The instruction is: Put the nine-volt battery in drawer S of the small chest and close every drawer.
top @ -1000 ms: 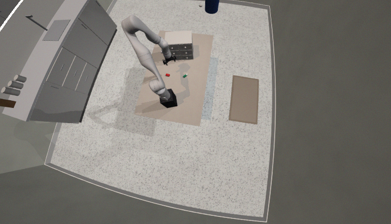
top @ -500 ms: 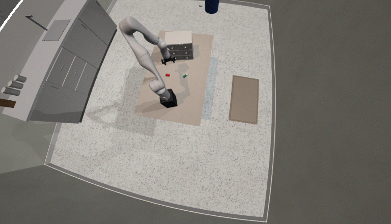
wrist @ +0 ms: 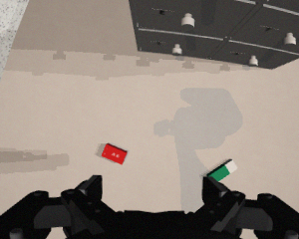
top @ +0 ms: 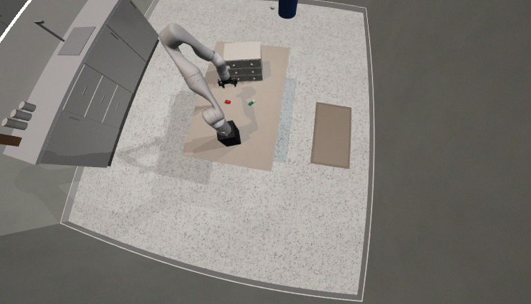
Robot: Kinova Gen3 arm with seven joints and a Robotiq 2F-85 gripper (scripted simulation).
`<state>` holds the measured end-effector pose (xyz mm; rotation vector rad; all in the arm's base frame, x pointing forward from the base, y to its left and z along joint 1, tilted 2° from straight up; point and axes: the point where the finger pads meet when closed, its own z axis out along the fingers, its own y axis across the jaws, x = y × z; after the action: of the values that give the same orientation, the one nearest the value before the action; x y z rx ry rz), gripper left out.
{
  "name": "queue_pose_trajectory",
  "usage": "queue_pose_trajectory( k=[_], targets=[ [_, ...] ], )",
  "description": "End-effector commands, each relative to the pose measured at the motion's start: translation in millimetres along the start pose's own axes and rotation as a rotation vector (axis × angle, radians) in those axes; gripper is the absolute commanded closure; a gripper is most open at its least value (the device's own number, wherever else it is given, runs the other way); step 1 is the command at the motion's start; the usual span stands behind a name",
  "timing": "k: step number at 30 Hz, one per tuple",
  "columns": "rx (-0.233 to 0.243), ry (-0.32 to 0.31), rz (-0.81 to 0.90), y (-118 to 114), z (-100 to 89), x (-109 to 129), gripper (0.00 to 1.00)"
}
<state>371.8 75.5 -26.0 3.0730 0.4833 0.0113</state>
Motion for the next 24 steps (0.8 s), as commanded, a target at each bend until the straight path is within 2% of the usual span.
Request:
queue_pose_trajectory(
  k=[1, 24],
  targets=[
    [-0.001, 0.0, 0.012, -2.0, -0.3, 0.0, 0.0],
    [-0.001, 0.0, 0.088, -5.7, -0.3, -1.2, 0.0]
  ],
)
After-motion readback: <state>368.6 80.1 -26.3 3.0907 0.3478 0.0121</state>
